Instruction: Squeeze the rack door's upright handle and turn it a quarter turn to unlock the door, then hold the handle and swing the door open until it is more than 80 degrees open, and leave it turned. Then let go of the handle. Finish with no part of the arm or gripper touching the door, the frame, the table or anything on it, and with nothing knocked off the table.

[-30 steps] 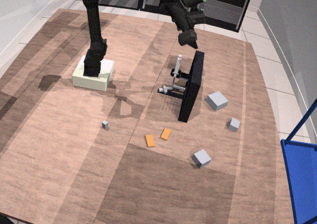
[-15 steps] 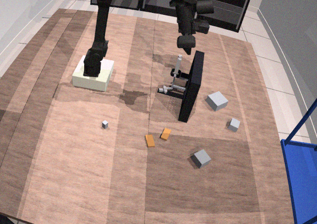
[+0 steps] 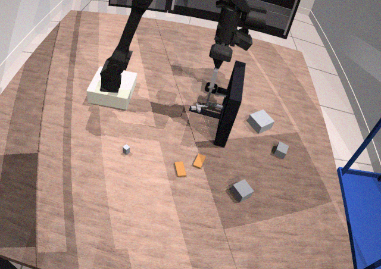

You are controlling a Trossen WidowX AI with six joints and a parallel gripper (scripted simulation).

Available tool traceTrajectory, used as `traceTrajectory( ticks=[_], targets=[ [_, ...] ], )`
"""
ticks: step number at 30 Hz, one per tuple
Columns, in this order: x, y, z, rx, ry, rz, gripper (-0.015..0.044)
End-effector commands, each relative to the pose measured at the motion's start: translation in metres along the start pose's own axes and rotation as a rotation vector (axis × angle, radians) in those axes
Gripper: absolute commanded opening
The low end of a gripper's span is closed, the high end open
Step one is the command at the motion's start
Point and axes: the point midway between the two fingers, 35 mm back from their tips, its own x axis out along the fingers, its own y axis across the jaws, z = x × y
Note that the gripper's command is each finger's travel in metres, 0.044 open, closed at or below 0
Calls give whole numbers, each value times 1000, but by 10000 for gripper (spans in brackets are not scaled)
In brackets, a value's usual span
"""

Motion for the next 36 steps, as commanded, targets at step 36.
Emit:
traceTrajectory(
  ticks=[36],
  targets=[
    [55, 0, 0, 8, 18, 2, 282]
  ],
)
